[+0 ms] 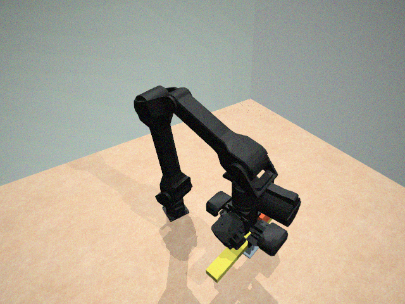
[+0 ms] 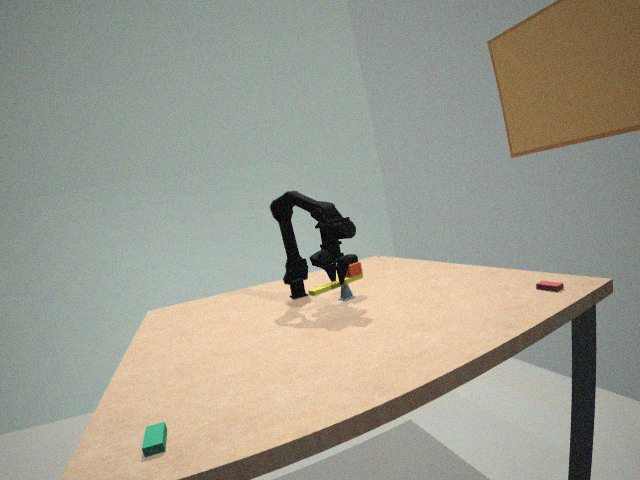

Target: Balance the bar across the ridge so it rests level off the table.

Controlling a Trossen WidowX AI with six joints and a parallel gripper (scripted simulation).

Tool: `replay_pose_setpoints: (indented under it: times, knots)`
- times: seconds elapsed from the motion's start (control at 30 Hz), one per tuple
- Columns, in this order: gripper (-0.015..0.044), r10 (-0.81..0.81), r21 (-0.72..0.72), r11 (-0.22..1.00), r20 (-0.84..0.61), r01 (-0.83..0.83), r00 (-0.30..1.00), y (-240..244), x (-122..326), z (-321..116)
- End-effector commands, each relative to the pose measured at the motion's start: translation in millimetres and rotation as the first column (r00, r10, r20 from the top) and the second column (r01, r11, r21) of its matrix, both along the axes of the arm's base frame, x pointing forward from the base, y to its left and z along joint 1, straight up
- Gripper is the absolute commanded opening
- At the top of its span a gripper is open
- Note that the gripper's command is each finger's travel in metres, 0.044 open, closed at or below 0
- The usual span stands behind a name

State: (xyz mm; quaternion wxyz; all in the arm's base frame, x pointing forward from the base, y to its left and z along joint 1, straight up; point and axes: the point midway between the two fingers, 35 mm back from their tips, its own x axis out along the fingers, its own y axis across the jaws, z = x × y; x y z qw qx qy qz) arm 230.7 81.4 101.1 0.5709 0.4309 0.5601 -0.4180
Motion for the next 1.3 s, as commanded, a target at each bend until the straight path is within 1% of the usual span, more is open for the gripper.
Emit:
replay_pose_setpoints:
  times: [0.0, 0.07, 0.37, 0.4, 0.53, 0.73, 0.8, 1.27]
  knots:
    - [0.0185, 0.0, 0.0, 1.0, -0.001, 0.0, 1.0, 0.0, -0.1, -0.1]
    - [0.0185, 0.0, 0.0, 1.0, -0.001, 0.0, 1.0, 0.0, -0.1, -0.1]
    - [0.0421, 0.0, 0.0, 1.0, -0.001, 0.0, 1.0, 0.0, -0.1, -0.1]
    - [0.044, 0.0, 0.0, 1.0, -0.001, 0.0, 1.0, 0.0, -0.1, -0.1]
    - [0.044, 0.0, 0.0, 1.0, 0.0, 0.0, 1.0, 0.5, 1.2, 8.1]
    - [0.044, 0.0, 0.0, 1.0, 0.0, 0.0, 1.0, 0.5, 1.3, 81.4]
    - [0.044, 0.0, 0.0, 1.0, 0.0, 0.0, 1.0, -0.5, -1.5, 97.8]
    - [0.044, 0.0, 0.0, 1.0, 0.0, 0.0, 1.0, -0.7, -1.9, 99.9]
